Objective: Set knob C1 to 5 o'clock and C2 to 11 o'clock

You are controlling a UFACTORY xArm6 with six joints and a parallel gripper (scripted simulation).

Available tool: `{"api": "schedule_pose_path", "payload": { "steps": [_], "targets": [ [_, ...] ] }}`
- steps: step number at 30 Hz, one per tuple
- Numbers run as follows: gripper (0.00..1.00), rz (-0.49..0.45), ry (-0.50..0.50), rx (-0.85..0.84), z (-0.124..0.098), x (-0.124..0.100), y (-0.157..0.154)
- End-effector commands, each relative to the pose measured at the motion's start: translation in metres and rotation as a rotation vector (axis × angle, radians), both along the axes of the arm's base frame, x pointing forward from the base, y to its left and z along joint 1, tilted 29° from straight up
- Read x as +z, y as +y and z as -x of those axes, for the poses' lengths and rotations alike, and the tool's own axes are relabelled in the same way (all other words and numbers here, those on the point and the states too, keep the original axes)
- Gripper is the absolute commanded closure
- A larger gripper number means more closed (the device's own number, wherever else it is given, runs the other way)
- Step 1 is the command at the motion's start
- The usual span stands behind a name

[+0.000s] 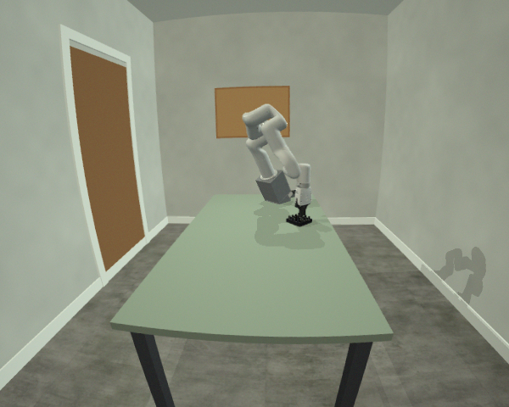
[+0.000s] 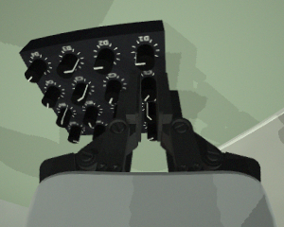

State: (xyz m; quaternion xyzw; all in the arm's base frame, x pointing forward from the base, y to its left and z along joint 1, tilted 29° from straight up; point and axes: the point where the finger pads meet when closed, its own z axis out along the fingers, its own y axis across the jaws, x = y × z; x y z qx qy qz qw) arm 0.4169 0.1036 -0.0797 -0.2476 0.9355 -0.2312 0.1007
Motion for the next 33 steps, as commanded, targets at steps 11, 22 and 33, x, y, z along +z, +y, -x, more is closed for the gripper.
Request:
{"api": "schedule_pose_path", "payload": {
  "steps": [11,22,33],
  "targets": [
    [0.92,-0.057,-0.073,-0.158,-0.0008,0.0008,0.0009],
    [0.92,-0.134,-0.169,-0.378,-0.0008,0.0008,0.0009],
    [0.92,-0.206,-0.259,-0.585,-0.0008,0.0008,0.0009]
  ]
}}
